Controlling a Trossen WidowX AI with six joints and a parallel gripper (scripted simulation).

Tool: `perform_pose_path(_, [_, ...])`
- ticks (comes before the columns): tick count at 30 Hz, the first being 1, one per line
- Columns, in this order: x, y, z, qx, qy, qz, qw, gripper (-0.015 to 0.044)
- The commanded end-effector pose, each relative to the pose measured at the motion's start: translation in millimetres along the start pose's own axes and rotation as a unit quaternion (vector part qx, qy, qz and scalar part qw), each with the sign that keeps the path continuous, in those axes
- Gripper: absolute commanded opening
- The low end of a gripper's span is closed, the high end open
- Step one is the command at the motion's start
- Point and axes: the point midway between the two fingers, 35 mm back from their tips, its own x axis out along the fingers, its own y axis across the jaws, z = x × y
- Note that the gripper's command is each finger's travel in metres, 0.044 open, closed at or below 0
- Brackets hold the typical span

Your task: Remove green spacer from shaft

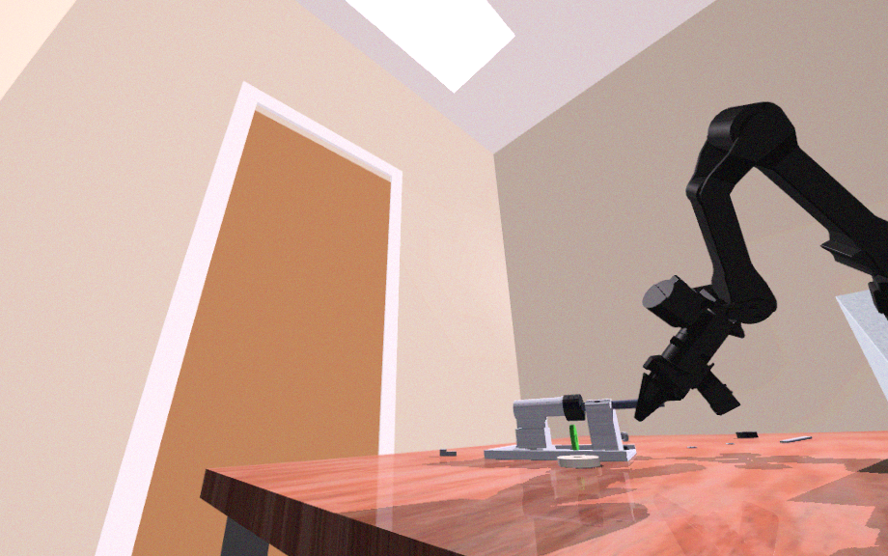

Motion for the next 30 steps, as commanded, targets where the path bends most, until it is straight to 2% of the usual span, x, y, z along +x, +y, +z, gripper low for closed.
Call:
perform_pose_path(1, [1.5,-0.3,-1.8,0.000,0.001,0.000,1.000,0.0000])
perform_pose_path(30, [8.0,-0.5,-8.5,-0.001,0.001,-0.001,1.000,0.0000])
